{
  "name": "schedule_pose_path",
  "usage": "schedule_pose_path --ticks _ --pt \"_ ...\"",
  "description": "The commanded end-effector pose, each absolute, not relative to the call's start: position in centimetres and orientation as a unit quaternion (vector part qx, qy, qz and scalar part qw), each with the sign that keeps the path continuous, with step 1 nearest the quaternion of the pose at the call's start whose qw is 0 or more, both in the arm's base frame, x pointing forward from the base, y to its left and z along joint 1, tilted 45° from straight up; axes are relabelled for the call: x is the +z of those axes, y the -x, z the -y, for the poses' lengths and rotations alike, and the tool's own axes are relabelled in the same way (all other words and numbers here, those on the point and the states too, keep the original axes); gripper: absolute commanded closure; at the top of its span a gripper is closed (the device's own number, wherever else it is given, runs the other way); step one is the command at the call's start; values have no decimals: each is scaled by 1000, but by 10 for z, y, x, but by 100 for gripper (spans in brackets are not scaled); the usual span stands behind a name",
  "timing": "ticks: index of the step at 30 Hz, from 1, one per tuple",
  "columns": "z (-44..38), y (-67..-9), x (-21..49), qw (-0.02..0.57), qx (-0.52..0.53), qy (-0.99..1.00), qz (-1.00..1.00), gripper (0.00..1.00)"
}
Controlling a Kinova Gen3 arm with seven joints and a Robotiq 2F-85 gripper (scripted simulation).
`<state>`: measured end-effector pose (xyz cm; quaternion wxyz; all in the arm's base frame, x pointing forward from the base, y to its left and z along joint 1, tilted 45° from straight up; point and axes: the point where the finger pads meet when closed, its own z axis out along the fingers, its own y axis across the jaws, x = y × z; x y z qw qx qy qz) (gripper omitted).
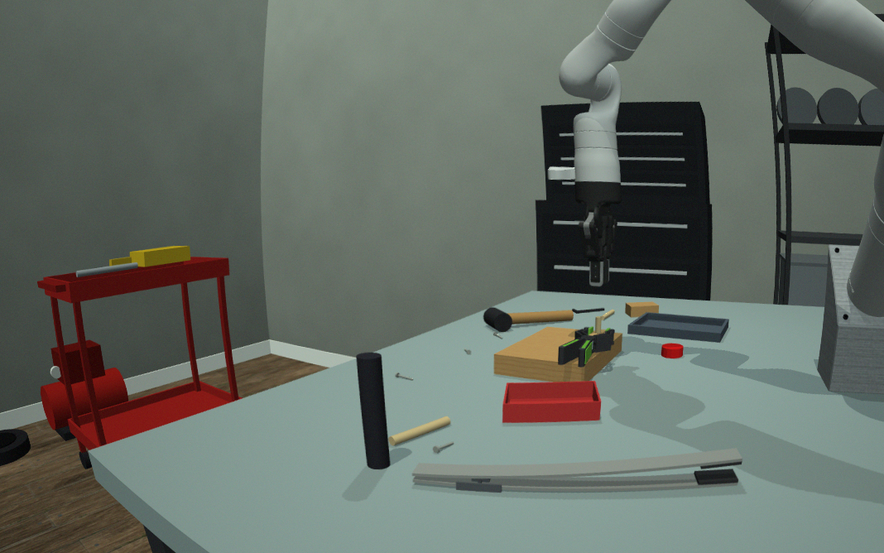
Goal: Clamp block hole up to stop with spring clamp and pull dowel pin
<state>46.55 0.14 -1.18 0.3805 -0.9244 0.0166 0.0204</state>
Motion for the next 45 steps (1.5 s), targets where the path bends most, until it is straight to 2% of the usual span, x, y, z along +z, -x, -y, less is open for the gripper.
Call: schedule_pose_path --ticks 1,45 --pt "-1 -465 -10 382 24 924 -20 66" --pt "-13 -464 -20 382 25 923 -19 66"
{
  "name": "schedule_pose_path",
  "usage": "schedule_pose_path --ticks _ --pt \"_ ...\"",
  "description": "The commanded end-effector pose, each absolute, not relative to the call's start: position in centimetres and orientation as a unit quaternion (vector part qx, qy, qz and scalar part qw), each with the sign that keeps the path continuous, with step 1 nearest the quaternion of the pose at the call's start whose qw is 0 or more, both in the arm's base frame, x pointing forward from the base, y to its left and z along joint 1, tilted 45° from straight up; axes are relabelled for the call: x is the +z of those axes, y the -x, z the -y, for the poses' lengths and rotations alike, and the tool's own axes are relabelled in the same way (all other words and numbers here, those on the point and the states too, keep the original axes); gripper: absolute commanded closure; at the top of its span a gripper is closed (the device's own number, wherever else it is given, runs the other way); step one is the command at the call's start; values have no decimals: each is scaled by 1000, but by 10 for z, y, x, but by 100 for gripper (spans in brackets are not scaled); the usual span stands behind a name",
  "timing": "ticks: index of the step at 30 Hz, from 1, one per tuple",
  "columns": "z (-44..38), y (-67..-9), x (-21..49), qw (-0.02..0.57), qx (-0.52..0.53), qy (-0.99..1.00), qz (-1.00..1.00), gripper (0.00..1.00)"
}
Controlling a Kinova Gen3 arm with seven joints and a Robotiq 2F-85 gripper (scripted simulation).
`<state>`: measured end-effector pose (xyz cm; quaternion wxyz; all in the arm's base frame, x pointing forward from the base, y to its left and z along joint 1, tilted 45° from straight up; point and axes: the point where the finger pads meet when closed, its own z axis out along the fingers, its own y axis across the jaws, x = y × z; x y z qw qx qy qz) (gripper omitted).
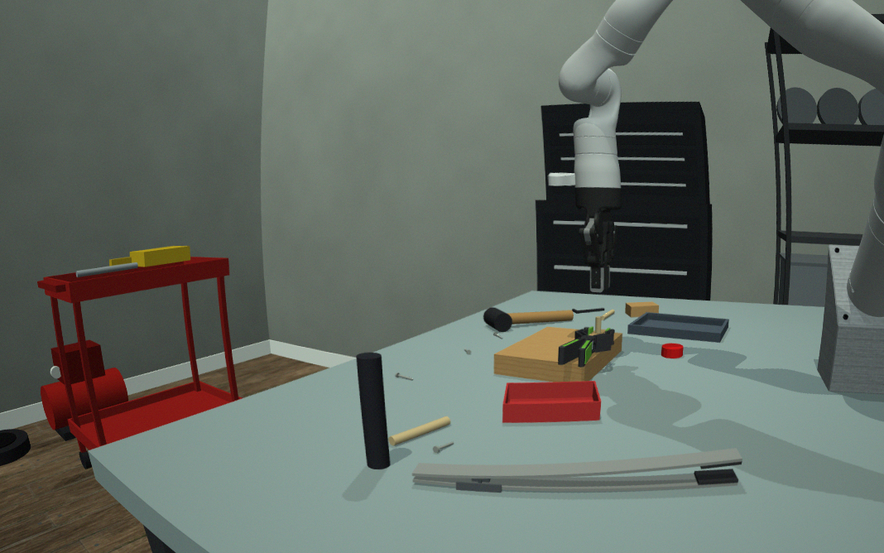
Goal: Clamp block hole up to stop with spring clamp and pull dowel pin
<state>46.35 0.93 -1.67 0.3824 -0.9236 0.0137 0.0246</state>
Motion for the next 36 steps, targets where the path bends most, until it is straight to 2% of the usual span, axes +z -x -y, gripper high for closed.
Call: schedule_pose_path --ticks 1,36 --pt "-14 -464 -21 383 25 923 -19 66" --pt "-29 -464 -36 382 24 923 -20 66"
